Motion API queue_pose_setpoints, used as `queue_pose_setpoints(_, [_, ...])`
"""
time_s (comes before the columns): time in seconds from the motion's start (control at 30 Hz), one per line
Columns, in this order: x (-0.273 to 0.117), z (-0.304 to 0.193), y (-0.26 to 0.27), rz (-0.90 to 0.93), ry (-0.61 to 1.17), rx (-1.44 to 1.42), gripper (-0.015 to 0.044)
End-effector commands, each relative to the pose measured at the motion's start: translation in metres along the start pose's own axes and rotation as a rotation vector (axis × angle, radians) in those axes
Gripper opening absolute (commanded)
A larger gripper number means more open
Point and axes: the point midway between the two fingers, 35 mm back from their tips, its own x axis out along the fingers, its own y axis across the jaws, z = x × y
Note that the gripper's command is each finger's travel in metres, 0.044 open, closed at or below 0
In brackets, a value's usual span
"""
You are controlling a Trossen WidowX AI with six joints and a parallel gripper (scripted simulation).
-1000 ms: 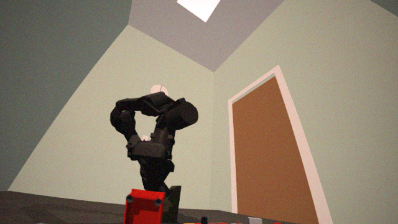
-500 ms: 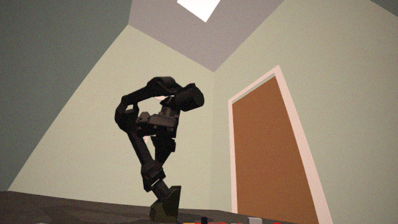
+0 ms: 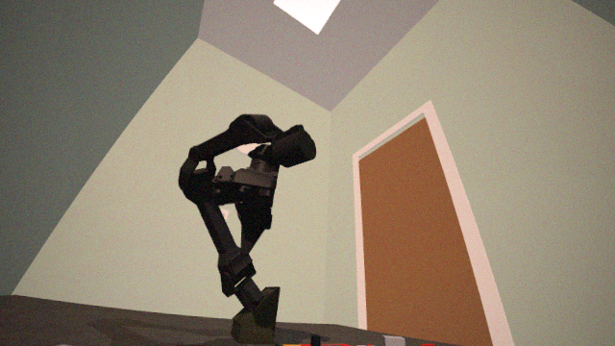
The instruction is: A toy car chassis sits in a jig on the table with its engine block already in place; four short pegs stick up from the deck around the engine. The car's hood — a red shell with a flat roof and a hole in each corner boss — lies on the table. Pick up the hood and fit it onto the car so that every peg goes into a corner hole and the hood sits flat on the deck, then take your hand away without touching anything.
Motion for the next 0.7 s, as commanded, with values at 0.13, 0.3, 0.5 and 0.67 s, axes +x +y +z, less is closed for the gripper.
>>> queue_pose_setpoints(0.13, [0.001, 0.000, -0.001, -0.001, -0.001, -0.005, 0.0000])
queue_pose_setpoints(0.3, [0.002, 0.000, 0.001, -0.001, 0.000, -0.039, 0.0053])
queue_pose_setpoints(0.5, [0.017, 0.000, 0.012, -0.006, 0.005, -0.341, 0.0210])
queue_pose_setpoints(0.67, [0.029, 0.002, 0.021, -0.009, 0.009, -0.599, 0.0341])
